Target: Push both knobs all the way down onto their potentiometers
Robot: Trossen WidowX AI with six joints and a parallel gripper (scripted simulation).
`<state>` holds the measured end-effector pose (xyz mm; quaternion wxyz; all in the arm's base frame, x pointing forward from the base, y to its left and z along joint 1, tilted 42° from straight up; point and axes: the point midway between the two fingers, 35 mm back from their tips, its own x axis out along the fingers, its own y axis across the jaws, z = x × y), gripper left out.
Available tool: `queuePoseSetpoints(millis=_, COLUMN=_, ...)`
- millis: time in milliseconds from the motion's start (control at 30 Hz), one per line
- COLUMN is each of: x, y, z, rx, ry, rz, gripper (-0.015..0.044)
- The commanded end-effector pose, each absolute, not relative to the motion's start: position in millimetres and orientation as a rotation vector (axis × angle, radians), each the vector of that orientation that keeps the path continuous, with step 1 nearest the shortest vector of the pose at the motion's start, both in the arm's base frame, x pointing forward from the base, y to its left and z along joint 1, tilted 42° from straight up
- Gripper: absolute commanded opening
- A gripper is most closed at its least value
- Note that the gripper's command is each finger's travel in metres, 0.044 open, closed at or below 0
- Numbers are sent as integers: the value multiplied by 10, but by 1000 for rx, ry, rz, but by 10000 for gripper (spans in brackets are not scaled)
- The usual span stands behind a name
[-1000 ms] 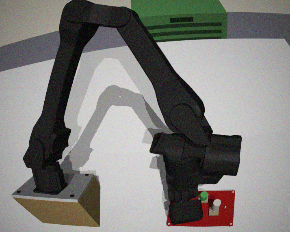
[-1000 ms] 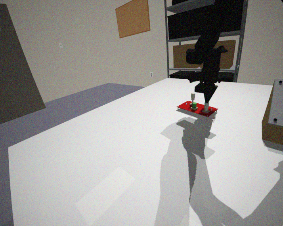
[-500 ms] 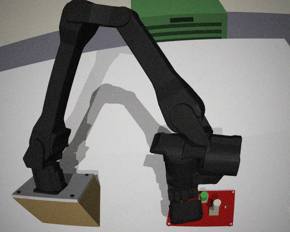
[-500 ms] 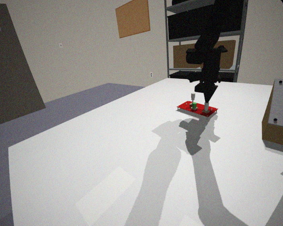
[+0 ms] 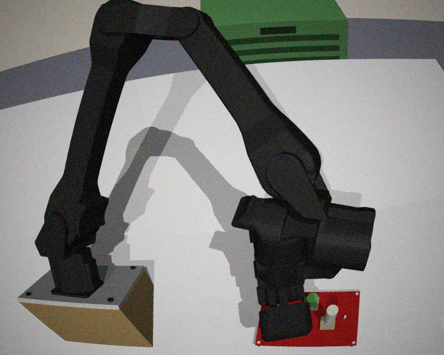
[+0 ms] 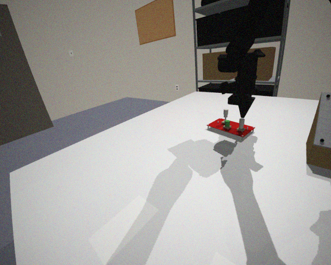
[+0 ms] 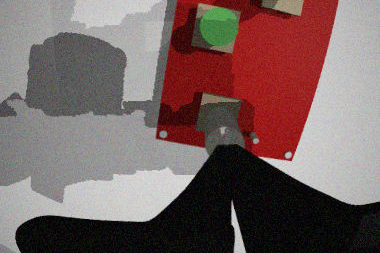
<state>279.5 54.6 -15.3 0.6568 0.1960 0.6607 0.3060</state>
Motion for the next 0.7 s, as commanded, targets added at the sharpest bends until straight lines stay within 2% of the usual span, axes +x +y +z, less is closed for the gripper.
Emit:
queuePoseSetpoints(millis=0, x=2811, y=497, z=-93, rx=433, ry=1492, rz=694, gripper=0)
queuePoseSetpoints(millis=33, x=2811, y=492, z=-87, rx=433, ry=1492, rz=694, gripper=0)
queuePoseSetpoints(millis=300, x=2798, y=523, z=-132, rx=445, ry=1497, rz=692, gripper=210)
queuePoseSetpoints(millis=567, x=3004, y=319, z=-49, rx=328, ry=1356, rz=742, gripper=0)
queuePoseSetpoints(millis=667, x=3041, y=302, z=-43, rx=249, ry=1318, rz=809, gripper=0)
